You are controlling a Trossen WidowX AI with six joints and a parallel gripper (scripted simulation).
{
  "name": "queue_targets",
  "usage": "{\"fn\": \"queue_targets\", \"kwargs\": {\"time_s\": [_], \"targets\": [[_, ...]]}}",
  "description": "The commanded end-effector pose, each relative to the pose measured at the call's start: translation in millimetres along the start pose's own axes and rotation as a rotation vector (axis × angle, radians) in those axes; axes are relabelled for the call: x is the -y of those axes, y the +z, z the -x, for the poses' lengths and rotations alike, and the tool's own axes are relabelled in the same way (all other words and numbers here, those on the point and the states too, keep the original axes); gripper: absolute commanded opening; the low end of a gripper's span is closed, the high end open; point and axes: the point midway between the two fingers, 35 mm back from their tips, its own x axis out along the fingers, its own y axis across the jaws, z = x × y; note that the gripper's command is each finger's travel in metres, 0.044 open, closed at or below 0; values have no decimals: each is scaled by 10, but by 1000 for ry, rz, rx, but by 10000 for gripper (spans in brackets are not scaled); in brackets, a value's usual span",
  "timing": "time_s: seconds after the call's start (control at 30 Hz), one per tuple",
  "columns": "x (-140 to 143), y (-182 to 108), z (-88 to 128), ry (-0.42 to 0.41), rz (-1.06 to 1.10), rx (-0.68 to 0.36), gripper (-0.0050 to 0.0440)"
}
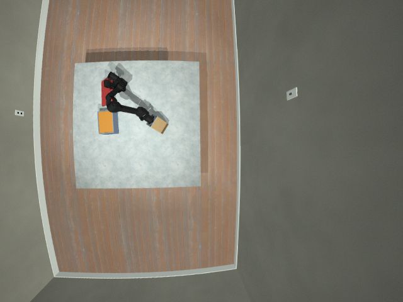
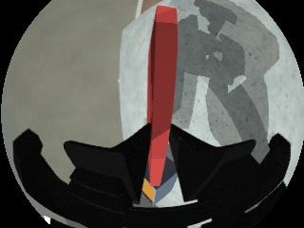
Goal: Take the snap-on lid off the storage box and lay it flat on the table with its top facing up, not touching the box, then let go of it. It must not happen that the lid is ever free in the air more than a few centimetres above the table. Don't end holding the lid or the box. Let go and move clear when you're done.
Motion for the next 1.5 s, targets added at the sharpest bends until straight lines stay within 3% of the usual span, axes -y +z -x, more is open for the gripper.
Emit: {"fn": "queue_targets", "kwargs": {"time_s": [0.0, 1.47], "targets": [[40, 3, -27, 0, 1, 0, -50], [309, 4, -253, 0, 1, 0, -50]]}}
